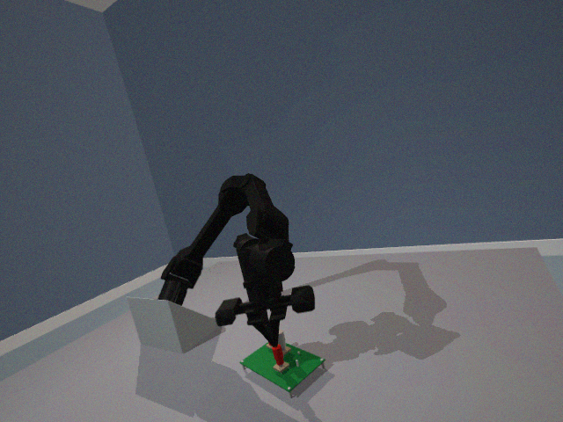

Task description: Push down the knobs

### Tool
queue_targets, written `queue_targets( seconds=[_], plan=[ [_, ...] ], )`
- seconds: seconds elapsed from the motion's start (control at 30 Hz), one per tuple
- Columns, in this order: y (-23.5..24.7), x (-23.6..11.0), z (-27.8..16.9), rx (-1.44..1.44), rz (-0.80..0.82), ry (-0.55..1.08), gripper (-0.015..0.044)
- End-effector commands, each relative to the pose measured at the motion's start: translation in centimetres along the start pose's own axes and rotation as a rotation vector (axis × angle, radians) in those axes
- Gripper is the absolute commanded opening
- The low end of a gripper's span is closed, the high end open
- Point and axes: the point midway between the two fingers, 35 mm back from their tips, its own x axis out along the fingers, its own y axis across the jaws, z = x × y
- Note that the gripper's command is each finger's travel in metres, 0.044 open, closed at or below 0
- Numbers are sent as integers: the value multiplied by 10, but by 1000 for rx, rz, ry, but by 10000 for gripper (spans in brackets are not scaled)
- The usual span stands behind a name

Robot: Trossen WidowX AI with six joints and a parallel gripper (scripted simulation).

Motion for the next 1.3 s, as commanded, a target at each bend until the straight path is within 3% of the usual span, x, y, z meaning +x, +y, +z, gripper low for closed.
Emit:
queue_targets(
  seconds=[0.0,0.1,0.4,0.67,0.9,1.27],
  plan=[
    [-1,-8,-1,-4,-2,5,0],
    [-1,-12,-1,-4,-2,5,0],
    [1,-7,1,0,-4,0,236],
    [68,-30,47,2,2,6,440],
    [127,-31,95,2,4,2,440],
    [128,-31,96,2,4,1,440]
  ],
)
